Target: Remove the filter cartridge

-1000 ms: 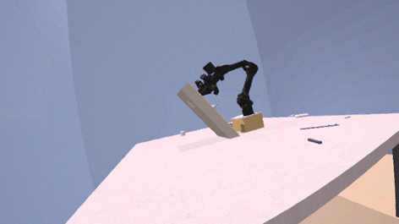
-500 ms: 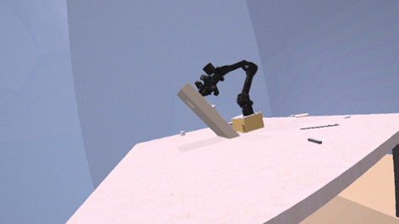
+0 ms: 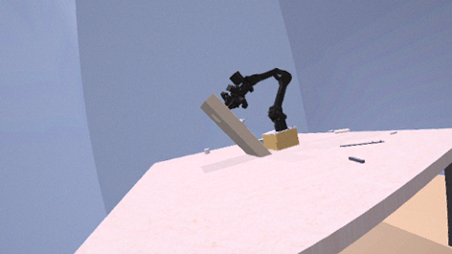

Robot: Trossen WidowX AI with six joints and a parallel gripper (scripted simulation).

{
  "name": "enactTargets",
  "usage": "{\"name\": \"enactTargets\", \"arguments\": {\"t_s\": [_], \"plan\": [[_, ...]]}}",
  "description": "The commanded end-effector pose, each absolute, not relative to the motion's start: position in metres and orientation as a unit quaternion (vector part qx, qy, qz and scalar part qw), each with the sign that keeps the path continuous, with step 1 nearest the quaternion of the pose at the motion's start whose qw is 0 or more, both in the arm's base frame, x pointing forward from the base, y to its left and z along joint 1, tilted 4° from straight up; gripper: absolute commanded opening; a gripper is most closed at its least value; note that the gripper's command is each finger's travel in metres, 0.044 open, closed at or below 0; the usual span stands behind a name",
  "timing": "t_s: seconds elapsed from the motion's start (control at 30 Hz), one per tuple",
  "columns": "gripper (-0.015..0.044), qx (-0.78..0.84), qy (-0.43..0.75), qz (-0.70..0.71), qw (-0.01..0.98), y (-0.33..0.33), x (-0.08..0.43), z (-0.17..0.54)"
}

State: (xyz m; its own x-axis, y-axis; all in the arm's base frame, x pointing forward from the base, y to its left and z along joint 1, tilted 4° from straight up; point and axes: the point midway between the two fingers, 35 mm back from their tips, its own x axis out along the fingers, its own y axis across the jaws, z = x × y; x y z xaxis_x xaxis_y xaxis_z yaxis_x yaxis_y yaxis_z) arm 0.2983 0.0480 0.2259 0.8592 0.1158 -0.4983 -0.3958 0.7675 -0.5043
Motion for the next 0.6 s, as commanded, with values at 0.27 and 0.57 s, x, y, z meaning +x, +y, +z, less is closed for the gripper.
{"name": "enactTargets", "arguments": {"t_s": [0.27,0.57], "plan": [[0.0098,-0.311,0.224,0.142,0.913,0.0488,0.3004,0.2269],[0.0098,-0.311,0.224,0.142,0.913,0.049,0.3012,0.2261]]}}
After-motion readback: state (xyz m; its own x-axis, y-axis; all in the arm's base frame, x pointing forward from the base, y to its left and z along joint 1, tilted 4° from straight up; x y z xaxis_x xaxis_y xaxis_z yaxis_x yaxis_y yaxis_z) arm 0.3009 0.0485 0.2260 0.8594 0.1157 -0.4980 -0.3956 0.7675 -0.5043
